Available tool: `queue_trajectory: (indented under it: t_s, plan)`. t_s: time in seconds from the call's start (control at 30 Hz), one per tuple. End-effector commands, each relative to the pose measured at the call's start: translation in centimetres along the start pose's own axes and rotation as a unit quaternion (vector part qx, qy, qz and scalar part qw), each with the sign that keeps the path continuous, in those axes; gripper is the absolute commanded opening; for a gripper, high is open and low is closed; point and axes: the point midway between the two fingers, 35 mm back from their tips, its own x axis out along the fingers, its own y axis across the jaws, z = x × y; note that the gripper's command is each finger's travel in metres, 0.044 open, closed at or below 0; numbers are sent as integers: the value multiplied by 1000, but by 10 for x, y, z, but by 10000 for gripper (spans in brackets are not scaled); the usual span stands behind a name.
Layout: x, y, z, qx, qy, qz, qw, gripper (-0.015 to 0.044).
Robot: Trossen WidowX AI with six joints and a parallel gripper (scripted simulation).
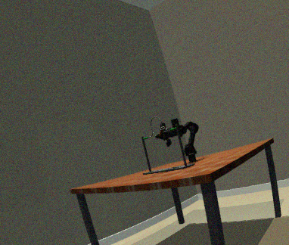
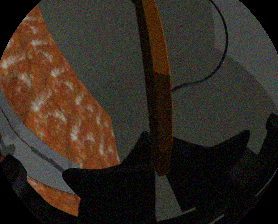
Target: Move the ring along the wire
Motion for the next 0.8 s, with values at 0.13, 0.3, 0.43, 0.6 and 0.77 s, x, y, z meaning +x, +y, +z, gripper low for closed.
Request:
queue_trajectory:
  t_s: [0.13,0.3,0.43,0.6,0.77]
  plan:
    - [-2,32,2,84,0,43,996,-150]
    - [-7,51,7,141,8,70,988,-150]
    - [-11,66,12,185,14,91,978,-150]
    - [-18,83,20,240,21,117,963,-150]
    - [-25,99,30,293,29,141,945,-150]
